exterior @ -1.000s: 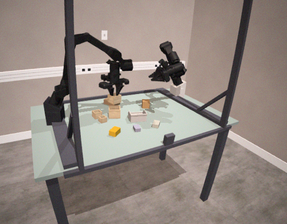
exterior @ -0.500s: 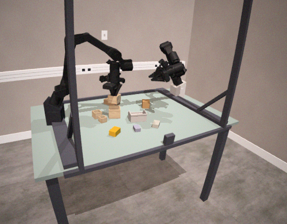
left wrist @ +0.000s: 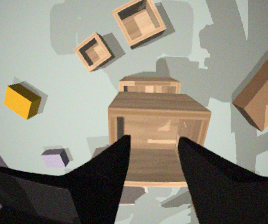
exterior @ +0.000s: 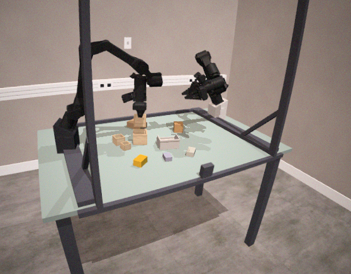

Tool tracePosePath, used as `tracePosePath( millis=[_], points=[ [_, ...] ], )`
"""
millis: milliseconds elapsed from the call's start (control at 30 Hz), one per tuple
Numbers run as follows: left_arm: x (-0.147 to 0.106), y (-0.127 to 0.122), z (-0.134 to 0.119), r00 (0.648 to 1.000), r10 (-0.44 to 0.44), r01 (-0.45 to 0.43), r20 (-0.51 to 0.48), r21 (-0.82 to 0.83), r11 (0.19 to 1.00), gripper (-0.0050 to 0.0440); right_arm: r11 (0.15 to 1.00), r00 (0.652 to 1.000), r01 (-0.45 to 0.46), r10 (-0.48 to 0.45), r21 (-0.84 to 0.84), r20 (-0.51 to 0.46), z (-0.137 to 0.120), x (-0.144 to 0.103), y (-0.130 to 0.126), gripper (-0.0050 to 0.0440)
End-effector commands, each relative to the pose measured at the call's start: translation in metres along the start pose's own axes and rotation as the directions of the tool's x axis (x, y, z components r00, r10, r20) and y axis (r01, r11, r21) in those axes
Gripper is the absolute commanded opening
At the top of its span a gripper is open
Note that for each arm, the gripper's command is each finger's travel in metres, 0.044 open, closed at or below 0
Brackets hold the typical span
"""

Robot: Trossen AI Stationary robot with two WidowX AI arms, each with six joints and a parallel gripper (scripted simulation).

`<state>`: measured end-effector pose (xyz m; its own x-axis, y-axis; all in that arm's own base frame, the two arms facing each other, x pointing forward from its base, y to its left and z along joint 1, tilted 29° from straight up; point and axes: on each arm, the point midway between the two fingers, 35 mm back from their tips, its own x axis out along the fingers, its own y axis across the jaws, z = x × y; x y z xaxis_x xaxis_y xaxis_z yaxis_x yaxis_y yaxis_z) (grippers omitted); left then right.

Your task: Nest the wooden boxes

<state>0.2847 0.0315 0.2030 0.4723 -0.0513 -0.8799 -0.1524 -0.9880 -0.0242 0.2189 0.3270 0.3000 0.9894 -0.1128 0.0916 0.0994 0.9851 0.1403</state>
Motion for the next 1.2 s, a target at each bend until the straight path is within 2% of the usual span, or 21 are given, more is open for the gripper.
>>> tracePosePath(
  millis=[0,833,933,1167],
  points=[
    [-0.007,0.000,-0.004,1.000,-0.010,0.009,-0.024,-0.031,0.999,0.0245,1.000,1.000,0.001,-0.001,0.023,0.003,0.008,0.000,0.000,0.0400],
    [0.031,0.001,-0.001,1.000,-0.004,0.004,-0.004,-0.035,0.999,0.0245,1.000,1.000,0.001,-0.001,0.023,0.003,0.008,0.000,0.000,0.0400],
    [0.025,0.000,-0.005,1.000,-0.009,0.009,-0.024,-0.031,0.999,0.0245,1.000,1.000,0.001,-0.001,0.023,0.003,0.008,0.000,0.000,0.0400],
    [0.032,0.000,0.001,1.000,-0.004,0.004,-0.004,-0.034,0.999,0.0245,1.000,1.000,0.001,-0.001,0.023,0.003,0.008,0.000,0.000,0.0400]
  ],
)
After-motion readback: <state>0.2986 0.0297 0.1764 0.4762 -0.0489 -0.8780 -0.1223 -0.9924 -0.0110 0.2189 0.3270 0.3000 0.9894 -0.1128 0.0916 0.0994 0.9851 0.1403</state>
